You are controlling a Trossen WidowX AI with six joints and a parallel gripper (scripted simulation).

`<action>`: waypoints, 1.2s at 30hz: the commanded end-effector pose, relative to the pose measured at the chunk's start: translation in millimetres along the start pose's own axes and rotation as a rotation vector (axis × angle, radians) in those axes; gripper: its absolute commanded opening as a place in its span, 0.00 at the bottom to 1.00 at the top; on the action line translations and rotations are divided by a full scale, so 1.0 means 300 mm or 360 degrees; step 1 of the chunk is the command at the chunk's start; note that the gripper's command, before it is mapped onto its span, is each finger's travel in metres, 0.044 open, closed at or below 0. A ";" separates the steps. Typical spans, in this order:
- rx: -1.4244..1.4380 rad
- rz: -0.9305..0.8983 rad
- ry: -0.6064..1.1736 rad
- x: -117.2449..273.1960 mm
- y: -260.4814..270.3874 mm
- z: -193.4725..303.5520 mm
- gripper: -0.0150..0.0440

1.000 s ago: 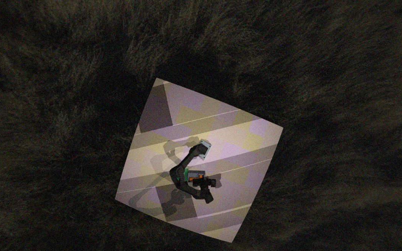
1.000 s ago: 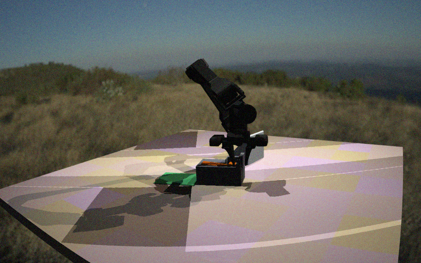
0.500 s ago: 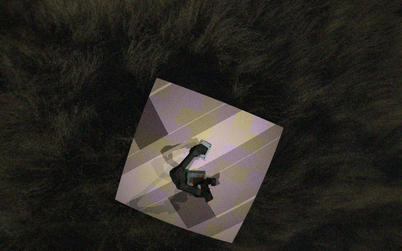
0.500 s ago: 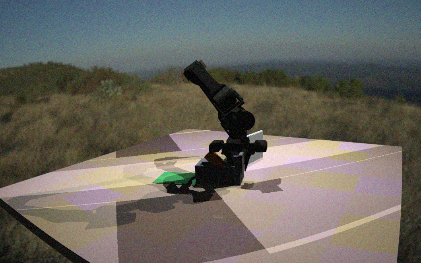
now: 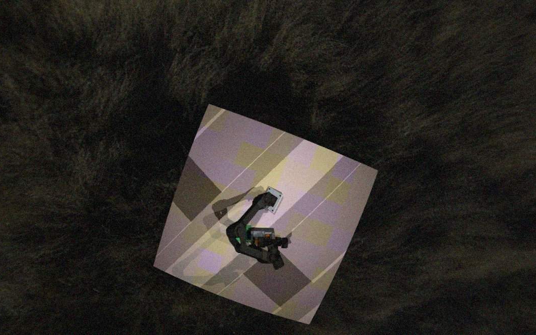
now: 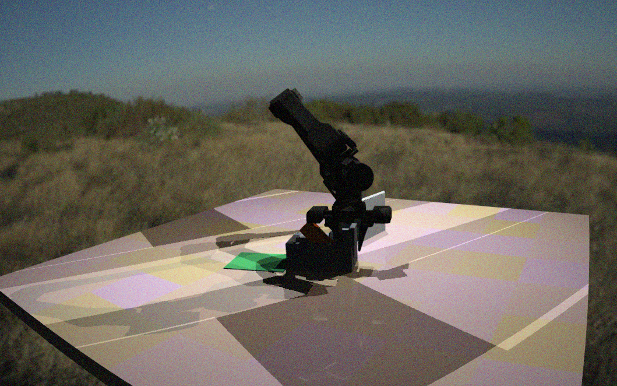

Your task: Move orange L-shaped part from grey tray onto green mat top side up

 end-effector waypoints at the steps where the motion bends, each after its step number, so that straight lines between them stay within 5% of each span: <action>1: -0.0001 0.0000 0.0000 0.000 0.000 0.000 0.56; 13: 0.0008 0.0011 0.0008 0.048 0.037 0.001 0.56; 22: 0.0010 0.0008 0.0008 0.353 0.002 0.001 0.56; 36: 0.0015 0.0008 -0.0019 0.352 0.004 0.001 0.56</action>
Point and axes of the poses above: the point midway between the two fingers, 35 mm back from their tips, its own x axis back along the fingers, its own y axis across the jaws, z = x × y, the point moved 9 cm from there along x, back along the fingers, and after that the axes turned 3 degrees about x, right-handed, at the moved point
